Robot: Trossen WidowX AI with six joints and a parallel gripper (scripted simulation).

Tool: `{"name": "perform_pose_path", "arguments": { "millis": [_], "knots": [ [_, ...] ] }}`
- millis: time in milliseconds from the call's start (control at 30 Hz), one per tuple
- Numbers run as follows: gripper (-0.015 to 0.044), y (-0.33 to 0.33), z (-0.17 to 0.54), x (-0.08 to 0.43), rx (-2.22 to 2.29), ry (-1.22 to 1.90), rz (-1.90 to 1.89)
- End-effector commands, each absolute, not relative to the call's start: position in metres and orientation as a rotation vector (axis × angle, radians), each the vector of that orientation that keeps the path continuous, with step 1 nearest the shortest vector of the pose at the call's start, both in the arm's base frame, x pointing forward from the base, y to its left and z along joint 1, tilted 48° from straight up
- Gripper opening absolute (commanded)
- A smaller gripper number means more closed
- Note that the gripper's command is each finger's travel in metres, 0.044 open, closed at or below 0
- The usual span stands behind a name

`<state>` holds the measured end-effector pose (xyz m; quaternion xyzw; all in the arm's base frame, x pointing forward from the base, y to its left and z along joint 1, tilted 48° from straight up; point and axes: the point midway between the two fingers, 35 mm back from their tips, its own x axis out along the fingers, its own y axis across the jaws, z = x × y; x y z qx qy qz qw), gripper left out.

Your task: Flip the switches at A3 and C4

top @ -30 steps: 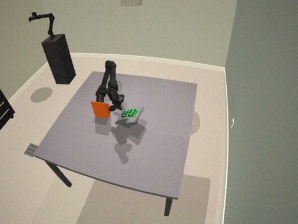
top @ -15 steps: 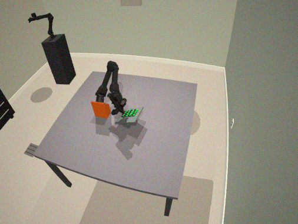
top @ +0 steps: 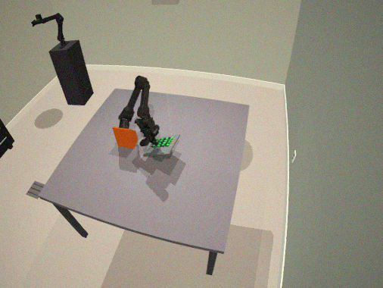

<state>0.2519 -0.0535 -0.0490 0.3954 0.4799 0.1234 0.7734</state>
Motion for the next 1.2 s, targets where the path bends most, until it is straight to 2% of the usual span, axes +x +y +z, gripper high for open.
{"name": "perform_pose_path", "arguments": {
  "millis": [0, 1167],
  "knots": [
    [0.0000, -0.0529, -0.0494, 0.2522, 0.861, 1.039, 0.267],
    [0.0000, -0.0510, -0.0513, 0.2537, 0.861, 1.039, 0.267]
  ]
}}
